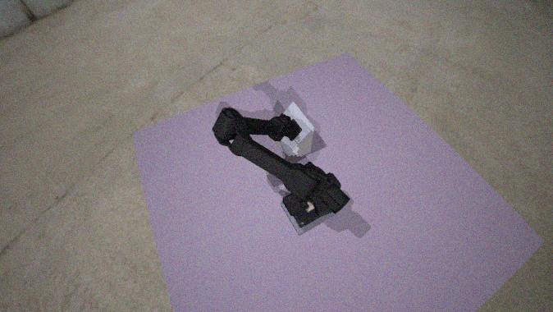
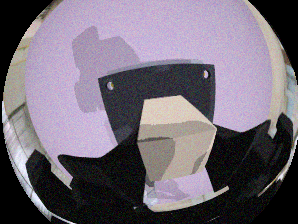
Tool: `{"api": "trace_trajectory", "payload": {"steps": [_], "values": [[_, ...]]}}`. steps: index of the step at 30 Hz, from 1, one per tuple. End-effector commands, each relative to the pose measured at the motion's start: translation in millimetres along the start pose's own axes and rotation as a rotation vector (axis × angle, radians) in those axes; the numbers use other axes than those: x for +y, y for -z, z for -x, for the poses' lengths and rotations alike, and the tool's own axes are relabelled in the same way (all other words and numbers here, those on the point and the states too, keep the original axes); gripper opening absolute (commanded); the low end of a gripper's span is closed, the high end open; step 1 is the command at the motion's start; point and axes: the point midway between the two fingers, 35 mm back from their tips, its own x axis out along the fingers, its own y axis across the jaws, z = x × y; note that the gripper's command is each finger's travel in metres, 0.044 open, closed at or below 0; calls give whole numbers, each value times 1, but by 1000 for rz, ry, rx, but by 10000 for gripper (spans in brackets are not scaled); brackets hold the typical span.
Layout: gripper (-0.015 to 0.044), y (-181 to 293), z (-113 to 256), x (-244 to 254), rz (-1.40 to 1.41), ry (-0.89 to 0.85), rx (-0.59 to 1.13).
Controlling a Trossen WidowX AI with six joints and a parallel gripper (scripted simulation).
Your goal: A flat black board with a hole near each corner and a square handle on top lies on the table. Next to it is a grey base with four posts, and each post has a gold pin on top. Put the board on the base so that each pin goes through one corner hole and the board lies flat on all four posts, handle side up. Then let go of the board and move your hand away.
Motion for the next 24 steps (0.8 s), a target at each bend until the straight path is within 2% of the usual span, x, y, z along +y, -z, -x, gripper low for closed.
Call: {"api": "trace_trajectory", "payload": {"steps": [1, 15, 24], "values": [[0, 0, -2, 0, 4, 2, 1], [0, 0, -8, -1, 3, 2, 1], [236, 0, -7, -1, -1, -2, 0]]}}
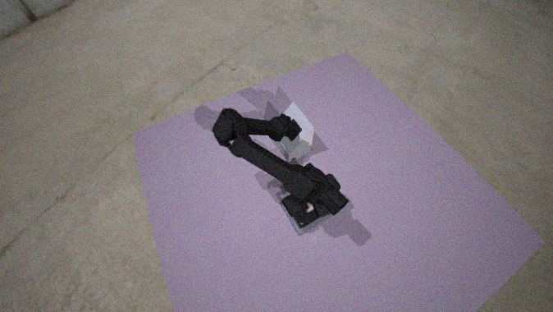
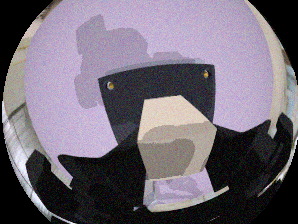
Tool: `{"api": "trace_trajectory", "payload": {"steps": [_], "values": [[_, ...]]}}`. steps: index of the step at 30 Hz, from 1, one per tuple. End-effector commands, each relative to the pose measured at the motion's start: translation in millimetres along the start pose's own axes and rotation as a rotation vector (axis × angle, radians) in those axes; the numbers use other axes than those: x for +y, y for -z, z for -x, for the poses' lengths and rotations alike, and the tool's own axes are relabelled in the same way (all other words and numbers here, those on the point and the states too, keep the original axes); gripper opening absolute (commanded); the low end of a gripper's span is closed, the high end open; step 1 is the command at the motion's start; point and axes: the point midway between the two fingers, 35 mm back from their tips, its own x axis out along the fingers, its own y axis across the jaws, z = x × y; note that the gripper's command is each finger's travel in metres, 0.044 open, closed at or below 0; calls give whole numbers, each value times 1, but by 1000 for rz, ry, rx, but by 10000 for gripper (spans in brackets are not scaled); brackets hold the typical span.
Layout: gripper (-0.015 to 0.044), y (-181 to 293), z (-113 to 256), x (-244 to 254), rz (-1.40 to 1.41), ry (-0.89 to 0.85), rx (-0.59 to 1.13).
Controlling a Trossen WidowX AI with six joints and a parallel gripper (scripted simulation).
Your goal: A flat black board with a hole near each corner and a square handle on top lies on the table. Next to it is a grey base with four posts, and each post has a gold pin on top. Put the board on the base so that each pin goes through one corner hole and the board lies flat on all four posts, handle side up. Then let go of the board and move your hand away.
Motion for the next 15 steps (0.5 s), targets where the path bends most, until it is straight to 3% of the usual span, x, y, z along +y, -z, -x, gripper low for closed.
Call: {"api": "trace_trajectory", "payload": {"steps": [1, 8, 15], "values": [[263, 0, 0, 0, -1, 0, 0], [440, 0, 3, 0, -1, -1, 0], [440, 0, 37, 1, 0, -3, 0]]}}
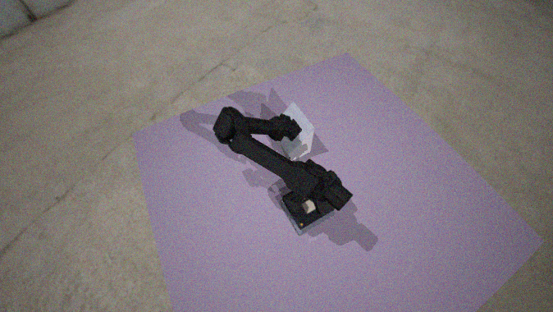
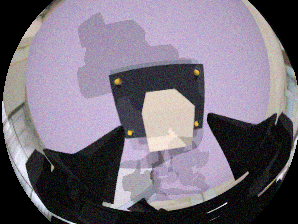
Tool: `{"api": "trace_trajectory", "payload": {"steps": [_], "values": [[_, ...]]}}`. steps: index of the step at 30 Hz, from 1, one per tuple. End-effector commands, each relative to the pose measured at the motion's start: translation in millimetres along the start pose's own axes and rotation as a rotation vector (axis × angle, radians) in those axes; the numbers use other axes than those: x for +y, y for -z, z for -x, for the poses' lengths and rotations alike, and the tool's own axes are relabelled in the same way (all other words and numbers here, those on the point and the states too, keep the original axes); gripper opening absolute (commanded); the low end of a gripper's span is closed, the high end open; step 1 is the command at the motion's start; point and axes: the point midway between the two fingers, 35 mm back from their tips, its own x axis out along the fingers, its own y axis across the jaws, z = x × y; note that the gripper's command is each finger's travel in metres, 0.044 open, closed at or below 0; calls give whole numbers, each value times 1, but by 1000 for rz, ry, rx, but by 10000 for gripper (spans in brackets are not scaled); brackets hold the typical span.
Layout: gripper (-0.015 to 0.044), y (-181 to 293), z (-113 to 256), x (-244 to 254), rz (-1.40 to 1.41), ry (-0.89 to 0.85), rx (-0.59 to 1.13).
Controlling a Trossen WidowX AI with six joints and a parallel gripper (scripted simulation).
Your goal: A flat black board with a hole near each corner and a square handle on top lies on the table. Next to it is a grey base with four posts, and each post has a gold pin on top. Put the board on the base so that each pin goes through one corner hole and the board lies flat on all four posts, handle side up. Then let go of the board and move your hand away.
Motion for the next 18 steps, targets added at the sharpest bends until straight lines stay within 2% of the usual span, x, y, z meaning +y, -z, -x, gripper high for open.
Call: {"api": "trace_trajectory", "payload": {"steps": [1, 4, 8, 18], "values": [[440, -1, 16, 1, -5, -7, -8], [440, -1, 19, 1, -5, -7, -8], [440, 2, 54, 0, 0, 0, -8], [440, 2, 56, 0, 1, 1, -8]]}}
